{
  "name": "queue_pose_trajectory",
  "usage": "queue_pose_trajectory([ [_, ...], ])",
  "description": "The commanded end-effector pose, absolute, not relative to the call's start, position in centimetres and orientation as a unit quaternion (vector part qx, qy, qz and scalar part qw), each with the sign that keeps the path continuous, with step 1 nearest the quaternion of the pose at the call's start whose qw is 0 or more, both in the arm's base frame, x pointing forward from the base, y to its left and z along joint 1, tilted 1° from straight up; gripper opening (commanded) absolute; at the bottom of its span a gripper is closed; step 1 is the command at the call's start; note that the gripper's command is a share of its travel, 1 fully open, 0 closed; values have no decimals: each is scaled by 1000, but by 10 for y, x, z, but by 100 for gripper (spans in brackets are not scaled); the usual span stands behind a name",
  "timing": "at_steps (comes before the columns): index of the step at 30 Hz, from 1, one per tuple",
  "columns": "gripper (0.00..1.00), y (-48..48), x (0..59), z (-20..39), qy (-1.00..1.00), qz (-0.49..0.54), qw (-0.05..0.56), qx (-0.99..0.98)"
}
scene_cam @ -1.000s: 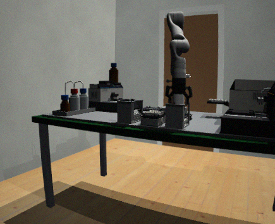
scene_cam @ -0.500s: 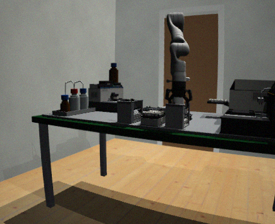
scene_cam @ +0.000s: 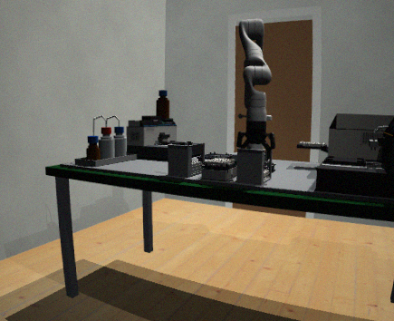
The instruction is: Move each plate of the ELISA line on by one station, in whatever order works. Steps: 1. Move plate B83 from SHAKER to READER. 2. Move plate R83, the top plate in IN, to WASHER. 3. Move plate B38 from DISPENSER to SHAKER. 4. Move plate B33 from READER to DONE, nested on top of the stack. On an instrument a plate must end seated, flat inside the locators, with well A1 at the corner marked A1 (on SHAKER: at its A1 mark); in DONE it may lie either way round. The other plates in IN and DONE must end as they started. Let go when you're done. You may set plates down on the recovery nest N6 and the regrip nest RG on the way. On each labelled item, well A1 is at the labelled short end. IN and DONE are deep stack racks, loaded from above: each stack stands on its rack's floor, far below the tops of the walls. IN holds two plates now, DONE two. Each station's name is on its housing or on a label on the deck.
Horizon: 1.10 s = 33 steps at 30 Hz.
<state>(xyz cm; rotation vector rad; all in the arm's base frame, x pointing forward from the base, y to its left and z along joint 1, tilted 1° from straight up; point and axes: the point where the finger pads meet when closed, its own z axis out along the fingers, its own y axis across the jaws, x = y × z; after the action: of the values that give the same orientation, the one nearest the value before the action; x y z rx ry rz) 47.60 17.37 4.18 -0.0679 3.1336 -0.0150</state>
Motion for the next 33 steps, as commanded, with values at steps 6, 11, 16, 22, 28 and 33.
queue_pose_trajectory([
  [6,100,174,477,32,1000,-4,4,-22],
  [11,100,174,477,27,1000,-4,4,-22],
  [16,100,174,477,21,1000,-4,4,-22],
  [22,100,174,477,21,1000,-4,4,-22],
  [28,100,174,477,21,1000,-4,4,-22],
  [33,100,174,477,21,1000,-4,4,-22],
])
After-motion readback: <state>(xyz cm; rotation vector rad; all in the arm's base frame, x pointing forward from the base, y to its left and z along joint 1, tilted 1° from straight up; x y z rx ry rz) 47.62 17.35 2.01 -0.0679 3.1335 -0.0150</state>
